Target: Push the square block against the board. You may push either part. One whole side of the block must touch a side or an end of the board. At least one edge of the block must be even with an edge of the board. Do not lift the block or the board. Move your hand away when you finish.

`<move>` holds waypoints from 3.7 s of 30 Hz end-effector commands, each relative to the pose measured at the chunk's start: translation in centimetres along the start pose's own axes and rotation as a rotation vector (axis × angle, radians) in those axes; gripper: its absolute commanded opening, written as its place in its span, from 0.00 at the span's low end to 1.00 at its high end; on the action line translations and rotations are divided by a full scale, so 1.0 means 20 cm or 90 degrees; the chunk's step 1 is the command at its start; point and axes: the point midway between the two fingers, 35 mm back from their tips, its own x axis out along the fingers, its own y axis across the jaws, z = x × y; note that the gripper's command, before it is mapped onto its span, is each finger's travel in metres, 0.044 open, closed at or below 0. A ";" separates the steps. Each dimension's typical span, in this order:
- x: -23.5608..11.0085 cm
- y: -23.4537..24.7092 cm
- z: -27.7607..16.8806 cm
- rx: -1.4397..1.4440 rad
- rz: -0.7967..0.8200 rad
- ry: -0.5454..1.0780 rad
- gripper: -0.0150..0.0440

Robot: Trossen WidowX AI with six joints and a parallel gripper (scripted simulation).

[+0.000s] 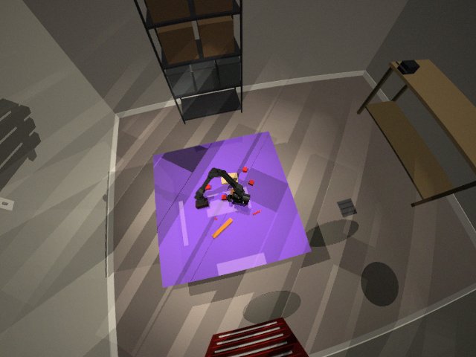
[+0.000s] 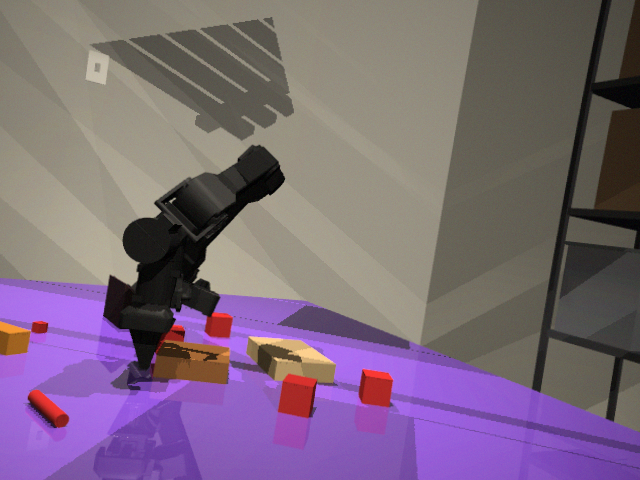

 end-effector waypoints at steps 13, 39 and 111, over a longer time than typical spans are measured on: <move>0.00 0.00 0.06 0.002 0.000 -0.001 0.25; 0.00 -0.01 0.15 0.002 0.000 -0.002 0.25; 0.00 -0.01 0.13 0.002 0.000 -0.002 0.25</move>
